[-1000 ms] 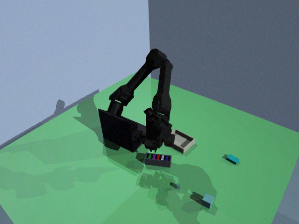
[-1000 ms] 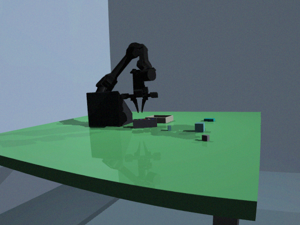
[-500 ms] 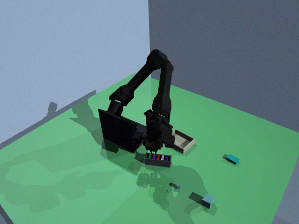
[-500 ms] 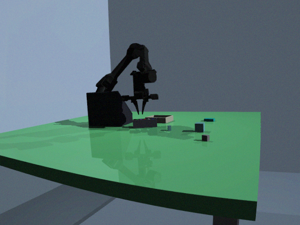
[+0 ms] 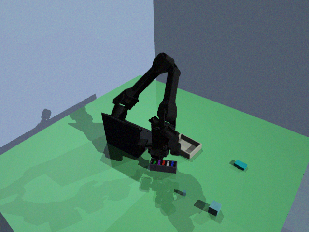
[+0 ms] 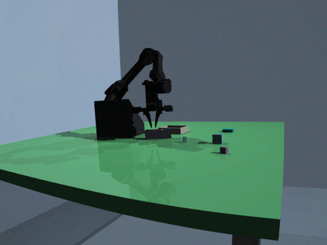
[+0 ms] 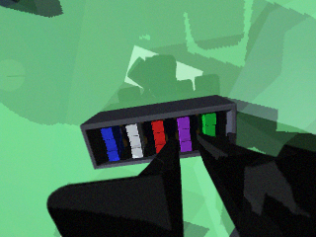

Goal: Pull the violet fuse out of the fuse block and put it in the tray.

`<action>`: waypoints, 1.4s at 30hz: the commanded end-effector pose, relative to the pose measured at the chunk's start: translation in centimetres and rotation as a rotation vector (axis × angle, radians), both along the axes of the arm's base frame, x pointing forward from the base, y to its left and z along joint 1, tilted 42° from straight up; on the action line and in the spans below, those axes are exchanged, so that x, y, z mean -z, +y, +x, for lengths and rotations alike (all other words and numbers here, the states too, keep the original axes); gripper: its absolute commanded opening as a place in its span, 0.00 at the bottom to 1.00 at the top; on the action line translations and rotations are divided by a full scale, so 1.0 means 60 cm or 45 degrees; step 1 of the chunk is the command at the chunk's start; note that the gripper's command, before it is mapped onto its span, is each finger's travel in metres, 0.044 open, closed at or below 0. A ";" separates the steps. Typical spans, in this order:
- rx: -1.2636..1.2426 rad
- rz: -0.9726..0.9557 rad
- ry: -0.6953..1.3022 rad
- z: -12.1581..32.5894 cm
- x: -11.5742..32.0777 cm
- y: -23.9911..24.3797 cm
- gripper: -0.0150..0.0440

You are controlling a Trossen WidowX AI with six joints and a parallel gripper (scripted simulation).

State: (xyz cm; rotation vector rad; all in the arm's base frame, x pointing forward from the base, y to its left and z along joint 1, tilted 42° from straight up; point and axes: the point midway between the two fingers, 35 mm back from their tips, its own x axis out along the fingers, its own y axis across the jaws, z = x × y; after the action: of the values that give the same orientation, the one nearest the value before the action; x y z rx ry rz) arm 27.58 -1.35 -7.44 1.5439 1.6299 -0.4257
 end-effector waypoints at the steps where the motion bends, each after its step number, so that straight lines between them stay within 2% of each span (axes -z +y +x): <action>1: 0.006 0.011 0.007 -0.001 0.006 0.005 0.38; 26: 0.006 0.012 0.007 0.001 0.021 0.020 0.38; 37: 0.000 0.004 0.004 0.001 0.020 0.018 0.26; 42: 0.001 0.004 0.004 0.001 0.019 0.017 0.25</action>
State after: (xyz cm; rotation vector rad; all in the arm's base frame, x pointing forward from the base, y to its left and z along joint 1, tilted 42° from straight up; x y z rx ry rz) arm 27.63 -0.26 -8.65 1.5467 1.6339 -0.4269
